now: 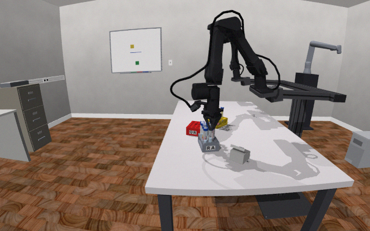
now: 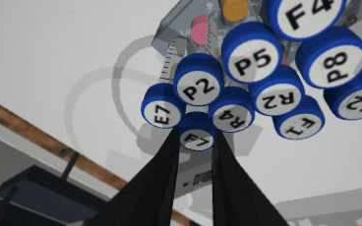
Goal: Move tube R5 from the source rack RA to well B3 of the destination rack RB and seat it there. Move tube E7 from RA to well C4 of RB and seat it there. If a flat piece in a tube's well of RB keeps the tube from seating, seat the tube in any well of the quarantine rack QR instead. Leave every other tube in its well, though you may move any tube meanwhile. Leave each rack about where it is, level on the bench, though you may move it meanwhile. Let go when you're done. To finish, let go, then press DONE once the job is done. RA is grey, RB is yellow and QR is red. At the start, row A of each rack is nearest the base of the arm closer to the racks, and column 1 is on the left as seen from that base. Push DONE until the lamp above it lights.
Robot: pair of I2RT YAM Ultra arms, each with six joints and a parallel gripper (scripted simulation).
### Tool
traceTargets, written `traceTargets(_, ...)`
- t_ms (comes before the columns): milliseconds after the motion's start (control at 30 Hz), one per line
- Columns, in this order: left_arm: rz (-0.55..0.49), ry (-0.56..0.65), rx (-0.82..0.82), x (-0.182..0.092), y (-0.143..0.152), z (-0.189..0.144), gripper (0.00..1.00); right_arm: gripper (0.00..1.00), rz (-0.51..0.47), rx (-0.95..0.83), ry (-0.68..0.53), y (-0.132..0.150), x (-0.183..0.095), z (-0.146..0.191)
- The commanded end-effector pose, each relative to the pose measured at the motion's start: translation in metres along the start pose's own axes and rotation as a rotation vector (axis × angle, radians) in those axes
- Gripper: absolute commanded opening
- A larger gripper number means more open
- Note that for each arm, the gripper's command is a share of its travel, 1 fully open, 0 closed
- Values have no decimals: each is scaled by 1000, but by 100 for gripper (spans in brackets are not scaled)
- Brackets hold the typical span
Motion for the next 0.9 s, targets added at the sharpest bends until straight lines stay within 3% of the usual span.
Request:
traceTargets(0, -9, -8, -1, -2, -2, 3, 0, 0, -46, 8, 30, -22, -12, -11)
traceTargets(867, -15, -12, 1, -11, -5, 5, 0, 0, -46, 8, 30, -22, -12, -11)
Point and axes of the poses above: on each arm, the point where the finger pads meet when closed, its own x axis out along the fingers, its own z axis across the jaws, y = z × x, the point moved 3 cm from there along -x, back along the fingers, and after that the axes turned 9 degrees about -x, right-handed, at the moved point
